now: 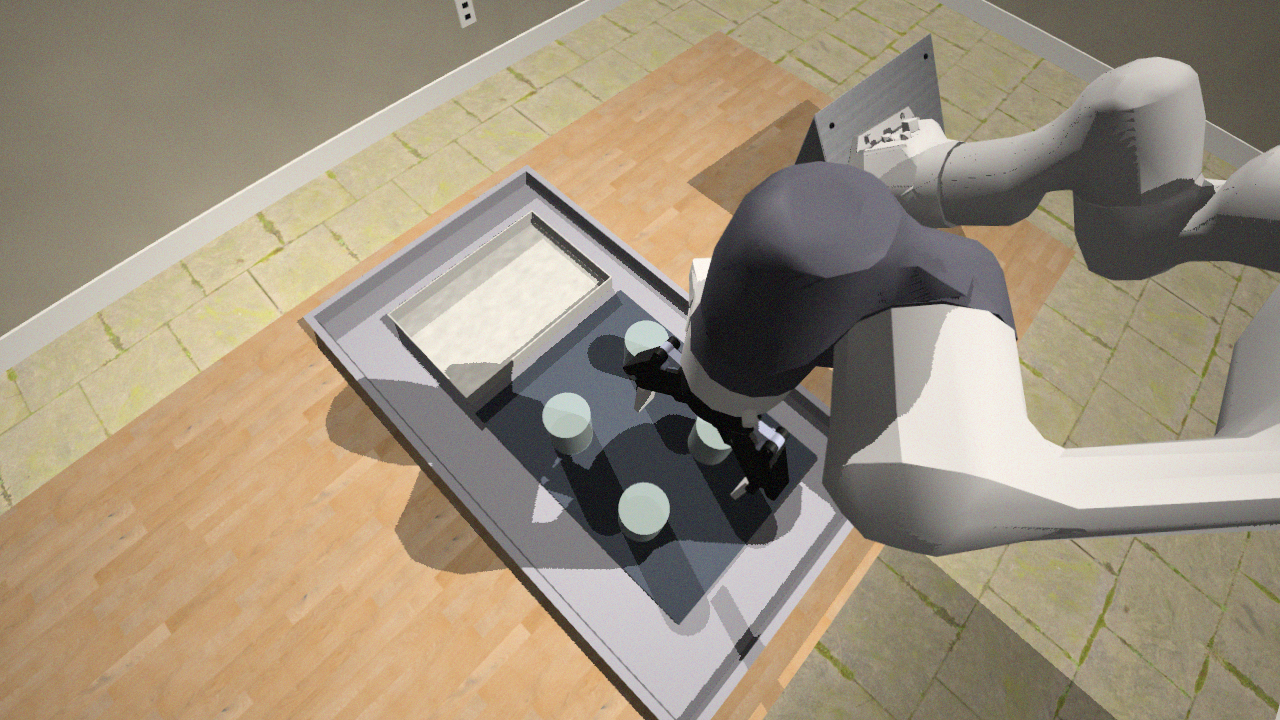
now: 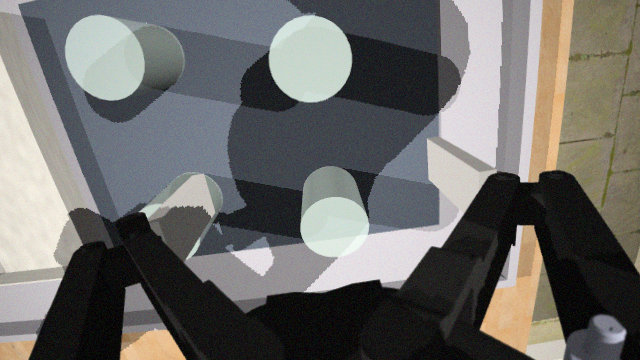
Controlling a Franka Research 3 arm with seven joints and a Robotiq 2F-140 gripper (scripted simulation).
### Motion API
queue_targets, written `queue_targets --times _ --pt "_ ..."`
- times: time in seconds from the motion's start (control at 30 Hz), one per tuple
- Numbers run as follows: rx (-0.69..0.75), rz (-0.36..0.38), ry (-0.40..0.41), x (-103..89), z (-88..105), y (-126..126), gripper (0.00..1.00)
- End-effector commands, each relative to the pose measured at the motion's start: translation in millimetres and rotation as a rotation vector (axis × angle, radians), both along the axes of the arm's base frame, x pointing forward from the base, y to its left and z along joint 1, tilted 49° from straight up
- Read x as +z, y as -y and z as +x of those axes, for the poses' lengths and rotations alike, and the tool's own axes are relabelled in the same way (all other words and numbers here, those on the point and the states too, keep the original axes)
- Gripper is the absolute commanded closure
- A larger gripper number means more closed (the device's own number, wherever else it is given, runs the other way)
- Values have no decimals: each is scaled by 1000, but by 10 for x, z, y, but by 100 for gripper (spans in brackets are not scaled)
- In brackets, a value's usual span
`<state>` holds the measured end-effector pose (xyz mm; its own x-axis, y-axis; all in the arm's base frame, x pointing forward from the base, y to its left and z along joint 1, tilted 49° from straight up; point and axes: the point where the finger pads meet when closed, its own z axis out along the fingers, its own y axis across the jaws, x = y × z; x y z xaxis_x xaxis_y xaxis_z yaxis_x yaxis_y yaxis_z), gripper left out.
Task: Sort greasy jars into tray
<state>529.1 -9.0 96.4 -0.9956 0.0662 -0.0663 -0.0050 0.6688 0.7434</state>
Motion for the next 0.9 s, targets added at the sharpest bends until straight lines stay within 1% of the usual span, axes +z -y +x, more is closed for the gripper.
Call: queue_targets --times 0.0,0.47,0.53,0.77,0.8,0.87 --pt "8 15 -25 124 -70 67 0" --pt "8 15 -25 -641 381 778 0" --pt "8 15 -25 -641 381 778 0" --pt "8 15 -25 -1023 607 1134 0" --pt "8 15 -25 -1023 607 1134 0" --pt "8 15 -25 -1104 616 1041 0"
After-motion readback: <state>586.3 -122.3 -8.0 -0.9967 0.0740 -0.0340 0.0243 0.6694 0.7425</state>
